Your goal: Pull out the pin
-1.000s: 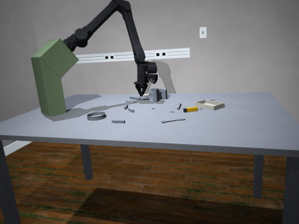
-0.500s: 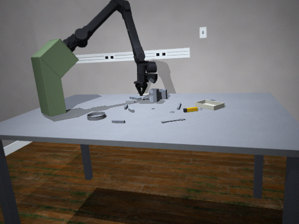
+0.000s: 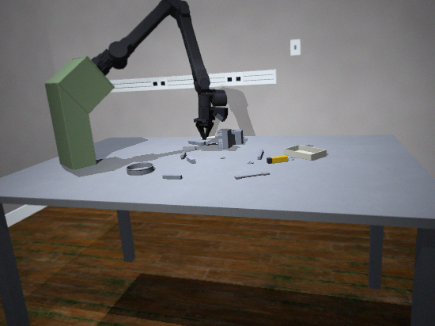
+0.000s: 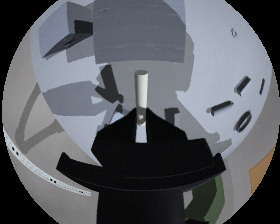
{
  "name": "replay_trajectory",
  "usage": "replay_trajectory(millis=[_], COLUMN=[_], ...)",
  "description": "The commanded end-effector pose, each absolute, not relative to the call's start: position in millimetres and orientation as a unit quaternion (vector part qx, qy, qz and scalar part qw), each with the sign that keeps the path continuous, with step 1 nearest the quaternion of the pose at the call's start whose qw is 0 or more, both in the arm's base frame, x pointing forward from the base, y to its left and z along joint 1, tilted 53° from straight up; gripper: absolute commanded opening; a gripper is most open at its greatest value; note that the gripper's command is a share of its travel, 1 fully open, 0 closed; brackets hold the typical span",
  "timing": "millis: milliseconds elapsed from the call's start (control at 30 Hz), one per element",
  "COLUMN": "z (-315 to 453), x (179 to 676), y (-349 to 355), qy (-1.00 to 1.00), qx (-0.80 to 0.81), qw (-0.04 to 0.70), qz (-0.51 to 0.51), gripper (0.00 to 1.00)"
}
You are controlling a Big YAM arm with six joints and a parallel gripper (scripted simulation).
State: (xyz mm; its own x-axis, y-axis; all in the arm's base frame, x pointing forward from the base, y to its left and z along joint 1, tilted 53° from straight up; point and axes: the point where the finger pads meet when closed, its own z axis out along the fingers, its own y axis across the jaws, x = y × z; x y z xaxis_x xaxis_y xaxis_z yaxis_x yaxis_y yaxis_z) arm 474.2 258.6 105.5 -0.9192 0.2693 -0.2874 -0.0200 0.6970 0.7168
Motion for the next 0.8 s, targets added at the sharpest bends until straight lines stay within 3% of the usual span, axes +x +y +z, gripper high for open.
replay_trajectory(millis=[0, 767], z=[122.7, 120.2], x=[471.9, 465.6], y=[265.5, 268.0], qy=[0.895, 0.895], qx=[0.061, 0.062], qw=[0.203, 0.205], qz=[0.392, 0.392], gripper=[0.00, 0.00])
